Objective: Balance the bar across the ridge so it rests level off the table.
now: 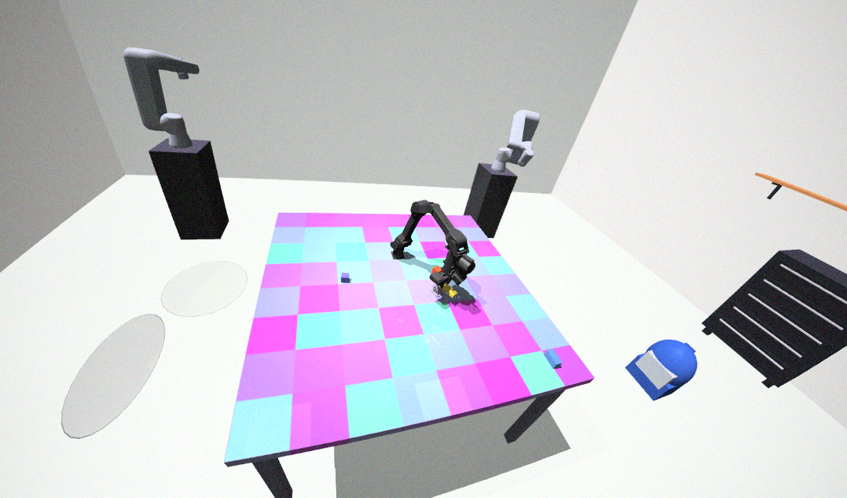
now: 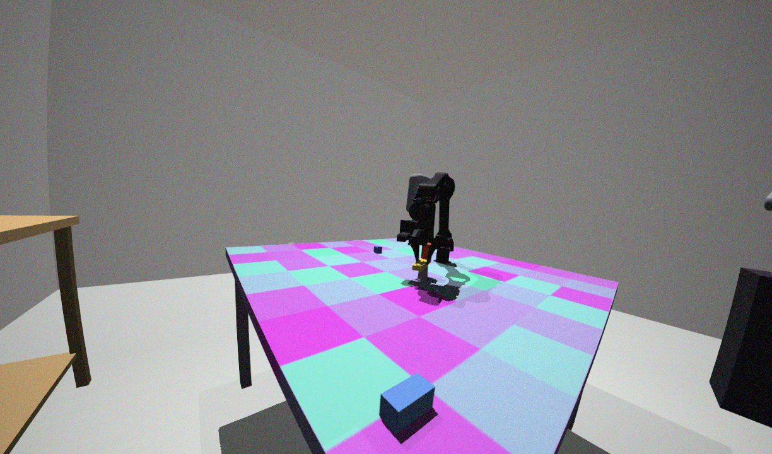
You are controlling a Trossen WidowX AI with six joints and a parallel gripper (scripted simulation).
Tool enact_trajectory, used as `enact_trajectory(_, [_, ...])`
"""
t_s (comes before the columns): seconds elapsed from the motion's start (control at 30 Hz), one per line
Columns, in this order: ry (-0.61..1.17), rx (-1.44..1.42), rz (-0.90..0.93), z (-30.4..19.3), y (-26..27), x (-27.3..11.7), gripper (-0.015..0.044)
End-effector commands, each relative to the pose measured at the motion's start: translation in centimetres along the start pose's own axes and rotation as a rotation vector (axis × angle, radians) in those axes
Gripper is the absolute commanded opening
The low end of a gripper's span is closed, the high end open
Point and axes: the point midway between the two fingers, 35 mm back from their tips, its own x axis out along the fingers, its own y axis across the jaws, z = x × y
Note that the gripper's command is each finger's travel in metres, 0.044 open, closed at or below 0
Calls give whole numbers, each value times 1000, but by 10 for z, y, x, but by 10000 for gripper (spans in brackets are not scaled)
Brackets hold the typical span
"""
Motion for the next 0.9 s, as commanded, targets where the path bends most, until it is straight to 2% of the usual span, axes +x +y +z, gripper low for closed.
enact_trajectory(0.0, [0, 0, 0, 0, 0, 0, 157])
enact_trajectory(0.87, [0, 0, 0, 0, 0, 0, 170])
